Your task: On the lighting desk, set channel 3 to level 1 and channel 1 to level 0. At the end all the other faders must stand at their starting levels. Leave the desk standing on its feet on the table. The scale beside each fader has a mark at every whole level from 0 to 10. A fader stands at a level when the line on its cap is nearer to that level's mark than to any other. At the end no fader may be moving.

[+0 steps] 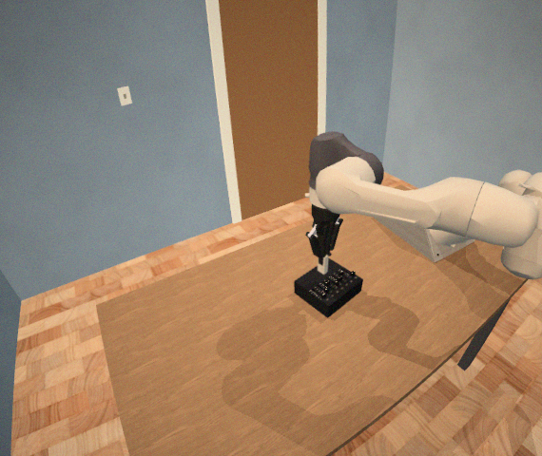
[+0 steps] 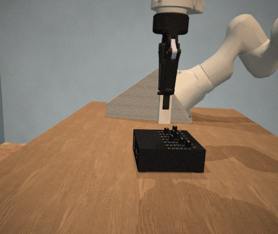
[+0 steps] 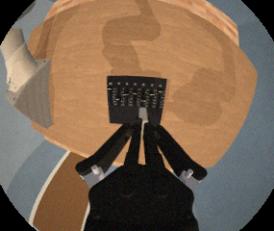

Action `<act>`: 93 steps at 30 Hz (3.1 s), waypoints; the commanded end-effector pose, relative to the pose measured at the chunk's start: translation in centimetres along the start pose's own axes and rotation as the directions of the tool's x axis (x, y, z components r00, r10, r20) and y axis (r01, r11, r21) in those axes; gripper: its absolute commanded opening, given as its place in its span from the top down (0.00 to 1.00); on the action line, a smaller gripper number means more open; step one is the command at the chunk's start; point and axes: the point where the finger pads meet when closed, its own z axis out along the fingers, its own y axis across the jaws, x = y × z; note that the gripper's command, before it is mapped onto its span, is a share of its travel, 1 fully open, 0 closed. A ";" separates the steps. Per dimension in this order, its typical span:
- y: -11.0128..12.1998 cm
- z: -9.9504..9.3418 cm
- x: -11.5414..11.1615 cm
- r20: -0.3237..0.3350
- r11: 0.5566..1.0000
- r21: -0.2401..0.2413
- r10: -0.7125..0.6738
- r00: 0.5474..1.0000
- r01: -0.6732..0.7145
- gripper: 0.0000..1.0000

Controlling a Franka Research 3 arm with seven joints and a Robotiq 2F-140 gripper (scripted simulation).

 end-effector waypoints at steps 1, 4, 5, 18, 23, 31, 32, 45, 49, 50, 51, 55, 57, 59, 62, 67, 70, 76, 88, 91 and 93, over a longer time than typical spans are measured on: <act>0.0 0.0 0.0 0.002 1.000 0.001 -0.006 1.000 0.006 1.00; 0.0 0.0 0.0 0.002 1.000 0.001 -0.006 1.000 0.006 1.00; 0.0 0.0 0.0 0.002 1.000 0.001 -0.006 1.000 0.006 1.00; 0.0 0.2 0.0 0.002 1.000 0.001 -0.006 1.000 0.006 1.00; 0.0 0.3 0.0 0.003 1.000 0.001 -0.007 1.000 0.007 1.00; 0.0 0.7 -0.1 0.003 1.000 0.001 -0.007 1.000 0.007 1.00; 0.0 0.8 -0.1 0.003 1.000 0.001 -0.007 1.000 0.007 1.00; 0.0 1.7 -0.2 0.003 1.000 0.001 -0.007 1.000 0.007 1.00; 0.0 1.9 -0.2 0.003 1.000 0.001 -0.007 1.000 0.007 1.00; 0.0 1.9 -0.2 0.003 1.000 0.001 -0.007 1.000 0.007 1.00; 0.0 2.0 -0.2 0.003 1.000 0.001 -0.007 1.000 0.007 1.00; 0.0 2.2 -0.2 0.003 1.000 0.001 -0.007 1.000 0.007 1.00; 0.0 2.2 -0.2 0.003 1.000 0.001 -0.007 1.000 0.007 1.00; 0.0 2.3 -0.3 0.003 1.000 0.001 -0.007 1.000 0.007 1.00; 0.0 2.4 -0.3 0.003 1.000 0.001 -0.007 1.000 0.007 1.00; 0.0 2.4 -0.3 0.003 1.000 0.001 -0.007 1.000 0.007 1.00; 0.0 2.4 -0.3 0.003 1.000 0.001 -0.007 1.000 0.007 1.00; 0.0 2.4 -0.3 0.003 1.000 0.001 -0.007 1.000 0.007 1.00; 0.0 2.4 -0.3 0.003 1.000 0.001 -0.007 1.000 0.007 1.00; 0.0 2.4 -0.3 0.003 1.000 0.001 -0.007 1.000 0.007 1.00; 0.0 2.4 -0.3 0.003 1.000 0.001 -0.007 1.000 0.007 1.00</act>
